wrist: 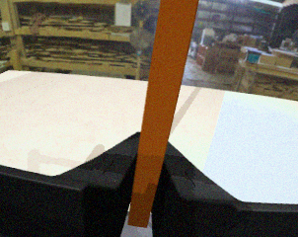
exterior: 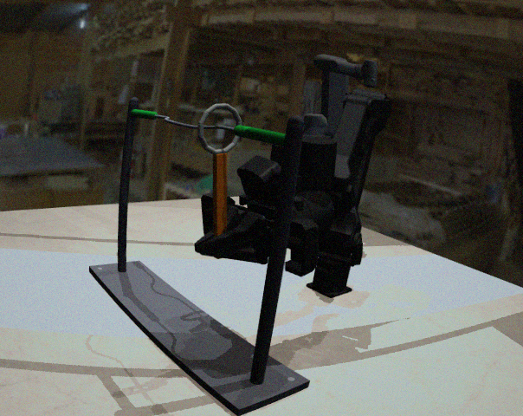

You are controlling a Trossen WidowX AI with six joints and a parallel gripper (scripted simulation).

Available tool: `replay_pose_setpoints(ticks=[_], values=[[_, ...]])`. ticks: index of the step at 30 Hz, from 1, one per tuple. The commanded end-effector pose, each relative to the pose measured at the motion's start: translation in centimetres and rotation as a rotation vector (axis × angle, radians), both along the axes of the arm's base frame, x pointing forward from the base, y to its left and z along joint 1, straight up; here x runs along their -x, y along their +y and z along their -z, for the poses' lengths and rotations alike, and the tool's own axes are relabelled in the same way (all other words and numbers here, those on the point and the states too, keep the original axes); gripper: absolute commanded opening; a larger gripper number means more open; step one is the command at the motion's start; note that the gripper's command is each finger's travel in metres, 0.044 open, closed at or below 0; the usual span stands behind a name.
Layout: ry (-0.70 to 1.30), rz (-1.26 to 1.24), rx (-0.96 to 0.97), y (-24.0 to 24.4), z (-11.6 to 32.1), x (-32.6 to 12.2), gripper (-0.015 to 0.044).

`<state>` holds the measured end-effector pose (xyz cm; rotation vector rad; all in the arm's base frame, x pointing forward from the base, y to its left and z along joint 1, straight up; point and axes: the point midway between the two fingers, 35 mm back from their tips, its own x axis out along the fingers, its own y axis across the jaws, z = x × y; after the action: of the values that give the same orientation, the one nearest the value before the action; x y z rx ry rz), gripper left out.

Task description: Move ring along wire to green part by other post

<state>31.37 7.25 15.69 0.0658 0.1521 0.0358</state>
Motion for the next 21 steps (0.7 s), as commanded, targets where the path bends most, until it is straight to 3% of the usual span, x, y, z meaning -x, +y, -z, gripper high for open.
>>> replay_pose_setpoints(ticks=[1,21], values=[[-0.005,0.001,0.016,0.2,-0.2,0.0,-0.0150],[-0.009,-0.004,0.055,1.7,-0.2,0.0,-0.0150]])
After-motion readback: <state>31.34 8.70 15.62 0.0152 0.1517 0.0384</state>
